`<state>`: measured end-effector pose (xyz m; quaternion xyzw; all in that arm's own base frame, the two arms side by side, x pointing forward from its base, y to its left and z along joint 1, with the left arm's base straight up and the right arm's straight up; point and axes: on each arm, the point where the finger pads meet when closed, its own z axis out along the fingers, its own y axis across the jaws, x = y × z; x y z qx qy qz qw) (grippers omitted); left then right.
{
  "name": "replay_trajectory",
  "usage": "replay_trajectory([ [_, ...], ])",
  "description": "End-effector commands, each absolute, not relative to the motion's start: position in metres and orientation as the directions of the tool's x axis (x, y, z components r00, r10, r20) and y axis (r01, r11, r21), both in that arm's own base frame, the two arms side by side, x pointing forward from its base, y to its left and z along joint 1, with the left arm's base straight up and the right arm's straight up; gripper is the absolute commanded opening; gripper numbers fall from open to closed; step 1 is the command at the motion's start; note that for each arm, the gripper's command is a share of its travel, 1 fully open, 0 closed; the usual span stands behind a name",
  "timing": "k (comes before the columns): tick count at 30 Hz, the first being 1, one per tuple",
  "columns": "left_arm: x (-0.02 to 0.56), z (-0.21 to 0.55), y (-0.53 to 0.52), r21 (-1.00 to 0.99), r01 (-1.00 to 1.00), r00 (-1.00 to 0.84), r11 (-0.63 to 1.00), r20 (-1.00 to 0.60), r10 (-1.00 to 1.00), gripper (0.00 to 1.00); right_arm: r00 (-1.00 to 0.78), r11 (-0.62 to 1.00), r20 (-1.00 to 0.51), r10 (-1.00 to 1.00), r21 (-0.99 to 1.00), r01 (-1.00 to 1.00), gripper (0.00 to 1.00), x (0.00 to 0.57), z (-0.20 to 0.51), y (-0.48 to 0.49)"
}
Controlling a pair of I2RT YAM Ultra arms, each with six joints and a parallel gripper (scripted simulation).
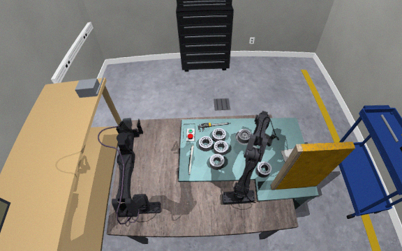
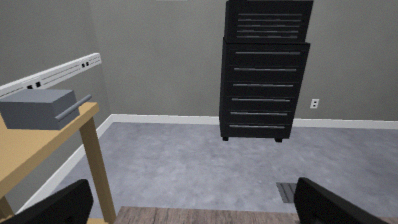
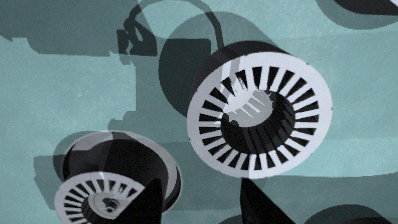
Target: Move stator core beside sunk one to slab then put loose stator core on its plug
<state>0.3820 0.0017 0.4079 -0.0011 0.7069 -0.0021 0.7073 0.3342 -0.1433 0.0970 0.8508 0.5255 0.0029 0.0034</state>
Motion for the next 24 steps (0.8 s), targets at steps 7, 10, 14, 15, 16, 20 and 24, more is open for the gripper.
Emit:
replay_trajectory([
  [7, 0.370, 0.437, 0.003, -0.015, -0.008, 0.078, 1.000, -0.997, -0.014, 1.00, 0.021, 0.022, -0.116, 0.993, 0.356, 0.934, 0.39, 0.390, 0.152, -0.129],
  [10, 0.370, 0.437, 0.003, -0.015, -0.008, 0.078, 1.000, -0.997, -0.014, 1.00, -0.002, 0.047, -0.124, 0.992, 0.365, 0.930, 0.39, 0.384, 0.151, -0.127],
  [14, 0.370, 0.437, 0.003, -0.015, -0.008, 0.078, 1.000, -0.997, -0.014, 1.00, -0.182, 0.301, -0.279, 0.943, 0.481, 0.824, 0.39, 0.409, 0.192, -0.110],
  [15, 0.370, 0.437, 0.003, -0.015, -0.008, 0.078, 1.000, -0.997, -0.014, 1.00, -0.209, 0.346, -0.315, 0.926, 0.488, 0.801, 0.39, 0.415, 0.203, -0.106],
  [16, 0.370, 0.437, 0.003, -0.015, -0.008, 0.078, 1.000, -0.997, -0.014, 1.00, -0.239, 0.396, -0.352, 0.905, 0.490, 0.776, 0.39, 0.419, 0.211, -0.102],
  [20, 0.370, 0.437, 0.003, -0.015, -0.008, 0.078, 1.000, -0.997, -0.014, 1.00, -0.276, 0.430, -0.364, 0.889, 0.460, 0.777, 0.39, 0.404, 0.182, -0.110],
  [24, 0.370, 0.437, 0.003, -0.015, -0.008, 0.078, 1.000, -0.997, -0.014, 1.00, -0.333, 0.600, -0.515, 0.789, 0.533, 0.597, 0.39, 0.421, 0.240, -0.082],
])
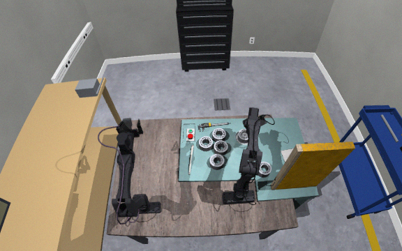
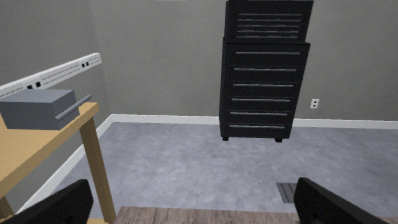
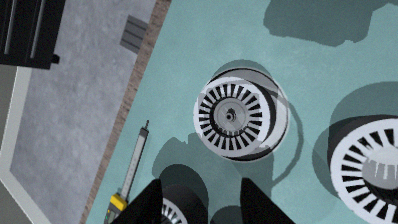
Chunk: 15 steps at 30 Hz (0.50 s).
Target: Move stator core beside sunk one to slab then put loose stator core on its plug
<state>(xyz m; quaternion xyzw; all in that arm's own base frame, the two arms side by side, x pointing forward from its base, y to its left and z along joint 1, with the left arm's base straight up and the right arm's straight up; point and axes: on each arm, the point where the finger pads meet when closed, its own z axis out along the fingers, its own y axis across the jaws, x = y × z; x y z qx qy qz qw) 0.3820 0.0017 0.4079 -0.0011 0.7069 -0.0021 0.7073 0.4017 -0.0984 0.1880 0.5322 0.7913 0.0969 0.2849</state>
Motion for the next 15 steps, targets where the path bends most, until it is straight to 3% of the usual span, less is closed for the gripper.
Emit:
replay_trajectory([
  [1, 0.370, 0.437, 0.003, -0.015, -0.008, 0.078, 1.000, -0.997, -0.014, 1.00, -0.346, 0.653, -0.569, 0.746, 0.522, 0.548, 0.39, 0.424, 0.252, -0.077],
  [4, 0.370, 0.437, 0.003, -0.015, -0.008, 0.078, 1.000, -0.997, -0.014, 1.00, -0.366, 0.762, -0.682, 0.633, 0.464, 0.451, 0.39, 0.428, 0.285, -0.063],
  [5, 0.370, 0.437, 0.003, -0.015, -0.008, 0.078, 1.000, -0.997, -0.014, 1.00, -0.381, 0.804, -0.720, 0.580, 0.431, 0.410, 0.39, 0.424, 0.267, -0.068],
  [11, 0.370, 0.437, 0.003, -0.015, -0.008, 0.078, 1.000, -0.997, -0.014, 1.00, -0.253, 0.940, -0.909, 0.331, 0.295, 0.169, 0.39, 0.415, 0.350, -0.031],
  [13, 0.370, 0.437, 0.003, -0.015, -0.008, 0.078, 1.000, -0.997, -0.014, 1.00, -0.253, 0.940, -0.909, 0.331, 0.295, 0.169, 0.39, 0.415, 0.350, -0.031],
  [15, 0.370, 0.437, 0.003, -0.015, -0.008, 0.078, 1.000, -0.997, -0.014, 1.00, -0.165, 0.982, -0.970, 0.178, 0.164, 0.091, 0.39, 0.409, 0.367, -0.028],
])
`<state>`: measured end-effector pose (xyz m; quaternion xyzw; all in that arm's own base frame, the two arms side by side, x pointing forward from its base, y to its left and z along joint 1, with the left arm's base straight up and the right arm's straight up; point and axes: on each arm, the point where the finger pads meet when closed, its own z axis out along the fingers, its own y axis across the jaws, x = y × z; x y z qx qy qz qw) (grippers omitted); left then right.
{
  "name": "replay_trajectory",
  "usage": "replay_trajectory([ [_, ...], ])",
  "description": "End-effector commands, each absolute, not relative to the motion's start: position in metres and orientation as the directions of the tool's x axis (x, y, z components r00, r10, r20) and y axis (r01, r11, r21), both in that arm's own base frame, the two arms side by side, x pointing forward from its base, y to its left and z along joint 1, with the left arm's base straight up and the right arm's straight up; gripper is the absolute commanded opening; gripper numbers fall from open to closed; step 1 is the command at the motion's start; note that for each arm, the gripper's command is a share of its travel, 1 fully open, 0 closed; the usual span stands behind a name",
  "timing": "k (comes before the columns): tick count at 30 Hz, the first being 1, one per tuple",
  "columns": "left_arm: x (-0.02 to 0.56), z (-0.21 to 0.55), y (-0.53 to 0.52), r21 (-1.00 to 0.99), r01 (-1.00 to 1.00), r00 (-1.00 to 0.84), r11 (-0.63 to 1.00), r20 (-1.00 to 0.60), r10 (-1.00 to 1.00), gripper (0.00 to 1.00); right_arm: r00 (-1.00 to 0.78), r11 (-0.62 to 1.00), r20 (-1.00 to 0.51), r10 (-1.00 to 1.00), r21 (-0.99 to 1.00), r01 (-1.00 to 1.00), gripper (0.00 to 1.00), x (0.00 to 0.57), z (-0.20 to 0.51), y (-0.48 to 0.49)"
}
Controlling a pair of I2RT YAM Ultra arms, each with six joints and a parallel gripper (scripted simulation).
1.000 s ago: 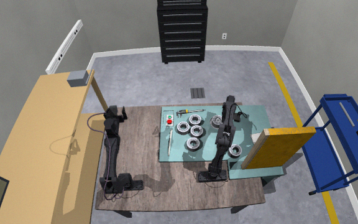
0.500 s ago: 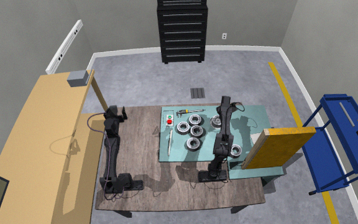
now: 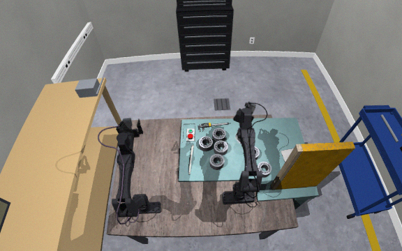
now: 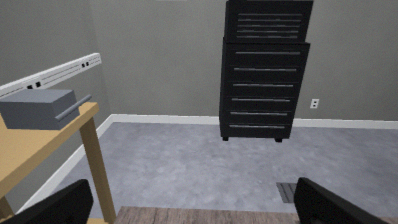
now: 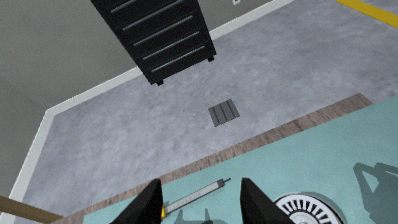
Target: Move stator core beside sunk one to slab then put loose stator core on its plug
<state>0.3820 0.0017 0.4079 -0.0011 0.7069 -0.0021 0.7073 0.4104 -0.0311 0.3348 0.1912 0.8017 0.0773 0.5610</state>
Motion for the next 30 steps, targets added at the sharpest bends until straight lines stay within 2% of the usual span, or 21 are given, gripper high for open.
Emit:
replay_trajectory([
  [1, 0.370, 0.437, 0.003, -0.015, -0.008, 0.078, 1.000, -0.997, -0.014, 1.00, -0.163, 0.986, -0.974, 0.157, 0.146, 0.079, 0.39, 0.407, 0.366, -0.024],
  [4, 0.370, 0.437, 0.003, -0.015, -0.008, 0.078, 1.000, -0.997, -0.014, 1.00, -0.019, 1.000, -1.000, 0.025, 0.025, 0.010, 0.39, 0.388, 0.411, -0.003],
  [7, 0.370, 0.437, 0.003, -0.015, -0.008, 0.078, 1.000, -0.997, -0.014, 1.00, 0.031, 0.997, -0.996, -0.082, -0.083, -0.005, 0.39, 0.381, 0.412, 0.001],
  [11, 0.370, 0.437, 0.003, -0.015, -0.008, 0.078, 1.000, -0.997, -0.014, 1.00, -0.046, 1.000, -0.999, -0.022, -0.022, -0.002, 0.39, 0.387, 0.387, -0.002],
  [13, 0.370, 0.437, 0.003, -0.015, -0.008, 0.078, 1.000, -0.997, -0.014, 1.00, 0.046, 1.000, -0.999, -0.010, -0.010, -0.011, 0.39, 0.371, 0.422, 0.000],
  [18, 0.370, 0.437, 0.003, -0.015, -0.008, 0.078, 1.000, -0.997, -0.014, 1.00, 0.084, 1.000, -0.996, -0.010, -0.013, -0.027, 0.39, 0.369, 0.440, 0.006],
  [30, 0.370, 0.437, 0.003, -0.015, -0.008, 0.078, 1.000, -0.997, -0.014, 1.00, 0.056, 1.000, -0.998, -0.011, -0.013, -0.027, 0.39, 0.376, 0.431, 0.007],
])
